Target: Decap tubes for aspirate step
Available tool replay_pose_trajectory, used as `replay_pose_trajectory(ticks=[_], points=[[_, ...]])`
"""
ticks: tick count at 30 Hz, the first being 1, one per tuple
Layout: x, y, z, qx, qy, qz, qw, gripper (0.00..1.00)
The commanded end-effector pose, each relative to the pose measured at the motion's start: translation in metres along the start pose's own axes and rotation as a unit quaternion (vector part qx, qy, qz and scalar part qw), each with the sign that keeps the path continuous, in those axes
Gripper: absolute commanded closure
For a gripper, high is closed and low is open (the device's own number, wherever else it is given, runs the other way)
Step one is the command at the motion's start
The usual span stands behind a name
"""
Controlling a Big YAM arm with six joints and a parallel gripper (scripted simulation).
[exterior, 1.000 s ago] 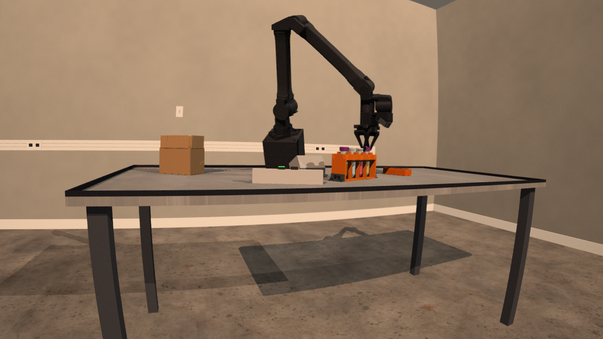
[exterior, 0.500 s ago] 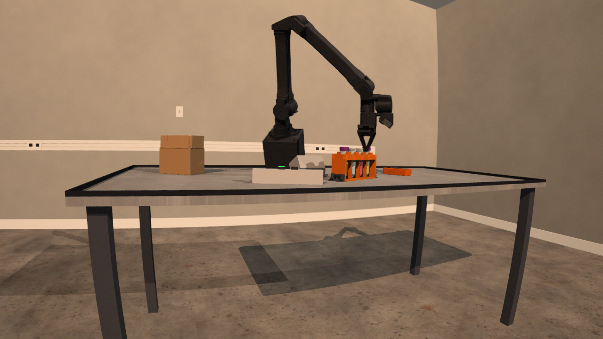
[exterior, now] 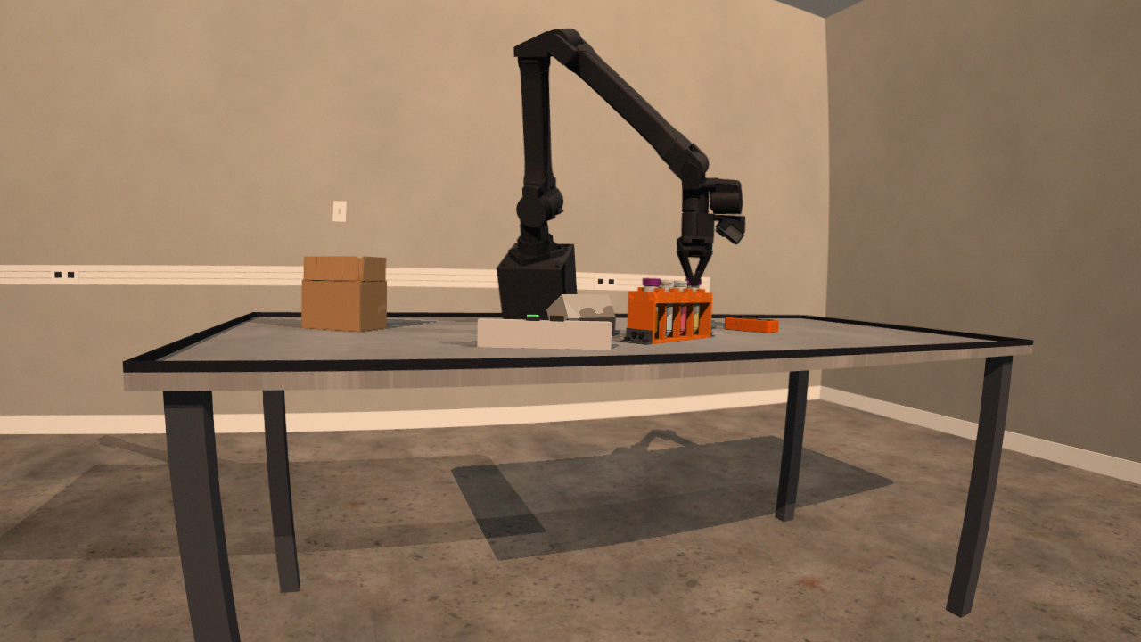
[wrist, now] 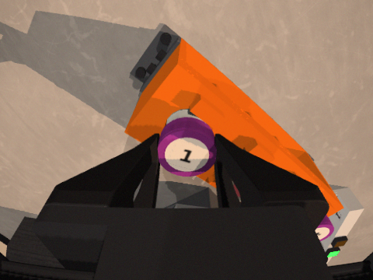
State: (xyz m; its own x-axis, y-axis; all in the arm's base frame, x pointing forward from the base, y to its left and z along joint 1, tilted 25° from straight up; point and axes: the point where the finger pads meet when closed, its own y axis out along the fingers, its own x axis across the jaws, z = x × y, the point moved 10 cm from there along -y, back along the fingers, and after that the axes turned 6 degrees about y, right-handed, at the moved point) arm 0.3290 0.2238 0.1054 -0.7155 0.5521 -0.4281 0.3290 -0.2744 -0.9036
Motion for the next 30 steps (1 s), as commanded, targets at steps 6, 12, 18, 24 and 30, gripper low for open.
replay_pose_trajectory(ticks=[6, 12, 18, 24, 30], points=[[-0.0032, -0.0069, -0.0083, -0.011, -0.010, 0.002, 1.000, 1.00], [-0.0005, -0.0092, -0.0117, -0.012, 0.007, 0.000, 1.000, 1.00], [-0.0006, -0.0076, -0.0114, -0.011, 0.074, 0.000, 0.997, 1.00], [-0.0004, -0.0054, -0.0111, -0.010, 0.174, -0.001, 0.985, 1.00], [-0.0003, -0.0033, -0.0108, -0.009, 0.272, -0.002, 0.962, 1.00]])
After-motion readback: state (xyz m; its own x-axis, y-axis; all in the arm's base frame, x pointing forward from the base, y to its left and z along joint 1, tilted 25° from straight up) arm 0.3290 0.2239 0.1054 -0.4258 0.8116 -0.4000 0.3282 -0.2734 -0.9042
